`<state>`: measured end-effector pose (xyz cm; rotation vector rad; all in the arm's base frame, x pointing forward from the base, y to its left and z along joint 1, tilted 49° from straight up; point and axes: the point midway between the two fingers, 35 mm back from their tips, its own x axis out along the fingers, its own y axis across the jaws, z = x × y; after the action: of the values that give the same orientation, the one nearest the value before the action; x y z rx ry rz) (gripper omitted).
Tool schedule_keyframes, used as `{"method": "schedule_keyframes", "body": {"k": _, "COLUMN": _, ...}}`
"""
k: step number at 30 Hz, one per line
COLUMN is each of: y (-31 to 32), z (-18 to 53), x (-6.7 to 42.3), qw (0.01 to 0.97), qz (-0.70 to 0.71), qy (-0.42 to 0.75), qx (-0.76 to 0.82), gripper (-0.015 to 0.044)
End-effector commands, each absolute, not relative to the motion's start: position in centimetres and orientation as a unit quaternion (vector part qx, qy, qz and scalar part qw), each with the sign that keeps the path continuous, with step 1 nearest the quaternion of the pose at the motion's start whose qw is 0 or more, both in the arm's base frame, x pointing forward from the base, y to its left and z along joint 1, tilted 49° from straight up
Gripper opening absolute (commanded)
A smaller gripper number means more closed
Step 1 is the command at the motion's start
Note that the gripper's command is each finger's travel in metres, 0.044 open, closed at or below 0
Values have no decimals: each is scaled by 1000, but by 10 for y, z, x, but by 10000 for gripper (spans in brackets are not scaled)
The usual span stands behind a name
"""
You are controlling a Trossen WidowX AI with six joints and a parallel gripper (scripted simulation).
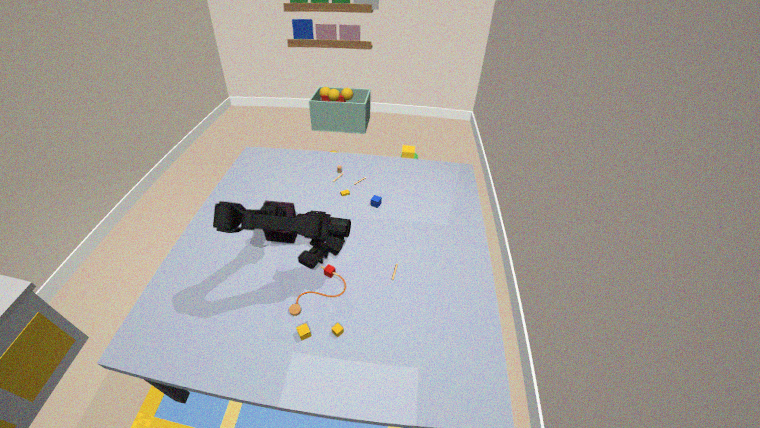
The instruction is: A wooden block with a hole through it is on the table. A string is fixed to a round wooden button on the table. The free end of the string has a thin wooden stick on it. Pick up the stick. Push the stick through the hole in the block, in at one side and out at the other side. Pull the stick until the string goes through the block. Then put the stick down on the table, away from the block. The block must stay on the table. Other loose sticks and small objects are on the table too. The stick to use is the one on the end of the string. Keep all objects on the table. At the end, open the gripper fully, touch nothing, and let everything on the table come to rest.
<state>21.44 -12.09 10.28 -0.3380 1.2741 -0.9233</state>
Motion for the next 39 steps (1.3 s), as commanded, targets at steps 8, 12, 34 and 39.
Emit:
{"method": "schedule_keyframes", "body": {"k": 8, "y": -135, "z": 88, "x": 214, "qw": 692, "qz": -411, "qy": 574, "qx": -152, "gripper": 120}}
{"method": "schedule_keyframes", "body": {"k": 12, "y": -140, "z": 84, "x": 213, "qw": 692, "qz": -411, "qy": 573, "qx": -153, "gripper": 120}}
{"method": "schedule_keyframes", "body": {"k": 34, "y": -159, "z": 71, "x": 210, "qw": 691, "qz": -414, "qy": 571, "qx": -157, "gripper": 120}}
{"method": "schedule_keyframes", "body": {"k": 39, "y": -159, "z": 73, "x": 210, "qw": 691, "qz": -417, "qy": 569, "qx": -156, "gripper": 15}}
